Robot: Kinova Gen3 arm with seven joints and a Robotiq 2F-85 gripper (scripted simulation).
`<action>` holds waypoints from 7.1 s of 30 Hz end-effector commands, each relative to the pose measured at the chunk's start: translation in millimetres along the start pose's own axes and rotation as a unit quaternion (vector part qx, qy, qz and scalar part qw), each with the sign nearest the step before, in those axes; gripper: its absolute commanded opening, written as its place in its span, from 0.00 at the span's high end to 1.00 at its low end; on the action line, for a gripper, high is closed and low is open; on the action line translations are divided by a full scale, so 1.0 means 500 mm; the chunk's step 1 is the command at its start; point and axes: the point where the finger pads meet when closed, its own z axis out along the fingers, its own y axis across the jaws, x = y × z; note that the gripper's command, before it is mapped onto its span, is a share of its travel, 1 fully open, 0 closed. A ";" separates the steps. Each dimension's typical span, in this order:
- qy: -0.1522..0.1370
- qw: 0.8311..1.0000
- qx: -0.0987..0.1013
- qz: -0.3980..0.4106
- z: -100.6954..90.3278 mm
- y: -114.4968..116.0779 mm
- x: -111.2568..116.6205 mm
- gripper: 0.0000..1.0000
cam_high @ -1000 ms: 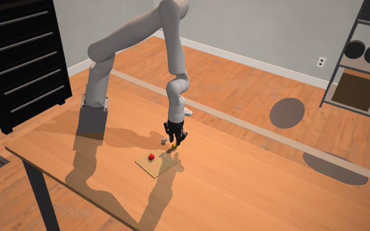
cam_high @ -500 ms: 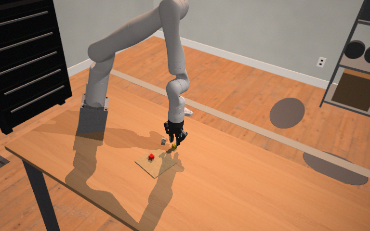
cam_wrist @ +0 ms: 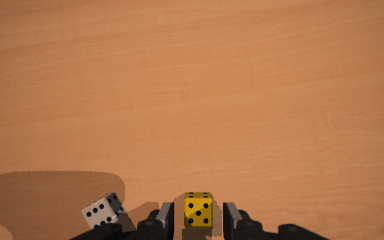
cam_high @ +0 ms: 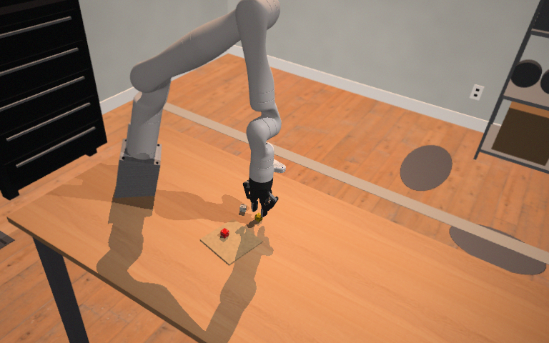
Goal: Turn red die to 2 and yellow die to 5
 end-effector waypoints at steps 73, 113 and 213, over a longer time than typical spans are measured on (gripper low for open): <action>0.000 1.000 -0.001 0.000 0.051 0.001 0.000 0.65; 0.000 1.000 -0.001 0.000 0.048 0.001 0.000 0.85; 0.000 1.000 -0.001 -0.013 0.027 0.069 -0.263 0.85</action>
